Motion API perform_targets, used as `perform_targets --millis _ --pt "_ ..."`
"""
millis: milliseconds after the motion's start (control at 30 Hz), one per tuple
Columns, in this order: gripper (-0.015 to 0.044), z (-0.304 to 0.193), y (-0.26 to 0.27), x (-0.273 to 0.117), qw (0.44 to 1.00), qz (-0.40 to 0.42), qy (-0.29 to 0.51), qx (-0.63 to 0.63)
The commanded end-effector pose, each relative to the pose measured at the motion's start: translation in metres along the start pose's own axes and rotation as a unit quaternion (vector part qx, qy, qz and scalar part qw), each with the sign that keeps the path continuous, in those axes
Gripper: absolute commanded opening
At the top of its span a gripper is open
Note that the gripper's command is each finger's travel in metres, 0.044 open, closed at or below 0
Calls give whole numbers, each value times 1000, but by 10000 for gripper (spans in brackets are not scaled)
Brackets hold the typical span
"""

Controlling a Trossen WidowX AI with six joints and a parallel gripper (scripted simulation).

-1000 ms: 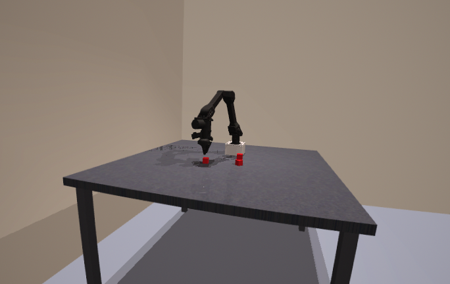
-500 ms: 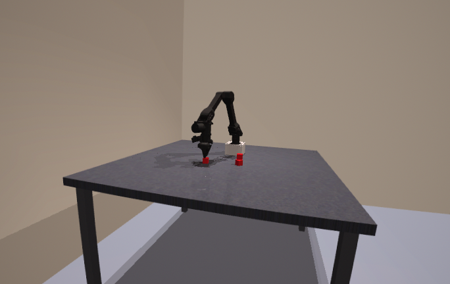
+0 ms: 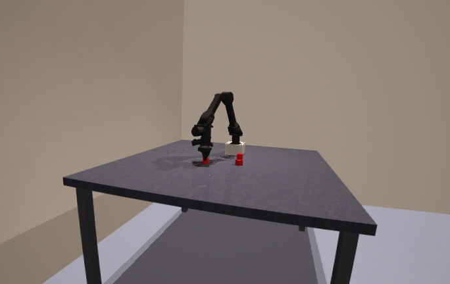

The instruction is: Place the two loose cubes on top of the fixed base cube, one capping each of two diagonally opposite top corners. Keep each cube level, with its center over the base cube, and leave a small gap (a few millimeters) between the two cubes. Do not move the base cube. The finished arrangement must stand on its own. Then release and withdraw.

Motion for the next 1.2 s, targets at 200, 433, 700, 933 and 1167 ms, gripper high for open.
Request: perform_targets --millis 200,433,700,933,1167 --pt "105 0 -1 -2 1000 -4 0 3" --pt "105 1 2 -23 1000 -3 0 3" --pt "105 1 4 -48 1000 -3 0 3" --pt "105 1 4 -70 1000 -3 0 3" --pt "105 0 3 -93 1000 -3 0 3"
Point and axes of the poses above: the point midway between the two fingers, 35 mm back from their tips, its own x axis out along the fingers, its own y axis across the jaws, z = x × y, the point moved 3 cm from there along -x, back along the fingers, and after that the axes turned 6 degrees about x, right-handed, at the moved point
